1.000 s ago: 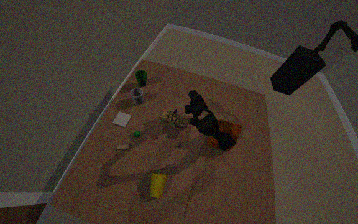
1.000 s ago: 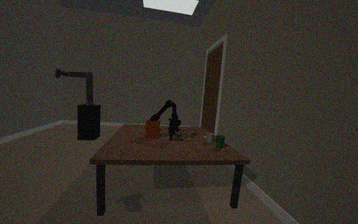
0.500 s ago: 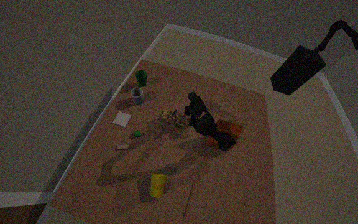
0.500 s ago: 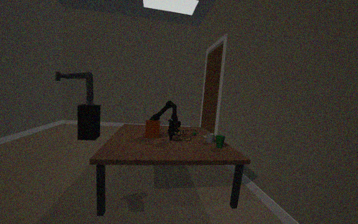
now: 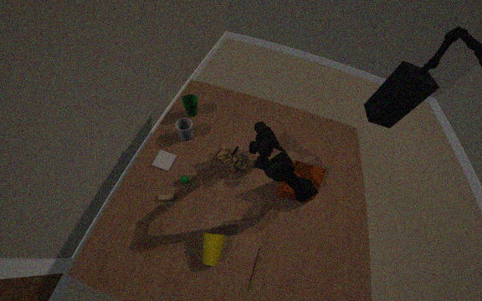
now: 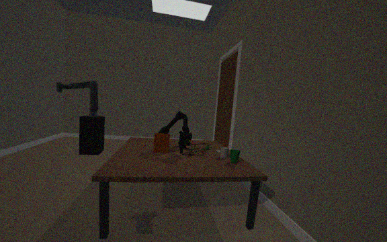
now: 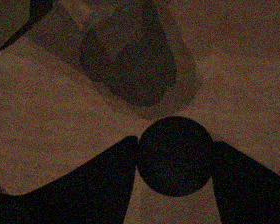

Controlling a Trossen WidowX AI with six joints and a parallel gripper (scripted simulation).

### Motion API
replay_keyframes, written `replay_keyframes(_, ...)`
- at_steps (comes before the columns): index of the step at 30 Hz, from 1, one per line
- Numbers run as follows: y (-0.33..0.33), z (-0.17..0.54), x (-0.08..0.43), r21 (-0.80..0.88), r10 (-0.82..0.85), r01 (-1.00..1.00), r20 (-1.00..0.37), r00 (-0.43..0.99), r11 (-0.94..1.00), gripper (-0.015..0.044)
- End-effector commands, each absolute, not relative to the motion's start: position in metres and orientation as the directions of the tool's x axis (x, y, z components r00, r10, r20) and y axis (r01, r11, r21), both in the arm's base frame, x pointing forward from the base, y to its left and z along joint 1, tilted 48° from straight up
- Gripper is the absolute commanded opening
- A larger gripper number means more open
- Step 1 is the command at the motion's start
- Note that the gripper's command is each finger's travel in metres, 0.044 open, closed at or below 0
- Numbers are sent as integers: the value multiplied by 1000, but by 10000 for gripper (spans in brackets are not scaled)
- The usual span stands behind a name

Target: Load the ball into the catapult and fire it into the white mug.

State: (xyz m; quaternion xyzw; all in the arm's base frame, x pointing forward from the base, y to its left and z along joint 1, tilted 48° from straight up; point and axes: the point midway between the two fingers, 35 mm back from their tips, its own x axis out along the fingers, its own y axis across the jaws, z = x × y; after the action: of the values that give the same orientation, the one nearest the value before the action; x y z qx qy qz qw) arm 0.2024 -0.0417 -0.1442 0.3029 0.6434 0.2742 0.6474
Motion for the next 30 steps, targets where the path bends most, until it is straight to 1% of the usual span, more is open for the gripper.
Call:
replay_keyframes(1, -67, -127, 207, 735, 734, 26, -678, 29, 678, 0)
replay_keyframes(12, -123, -70, 197, 738, 737, 25, -675, 27, 675, 0)
replay_keyframes(18, -122, -68, 199, 740, 740, 31, -672, 17, 672, 0)
replay_keyframes(30, -94, -60, 242, 754, 768, 144, -622, -152, 640, 0)
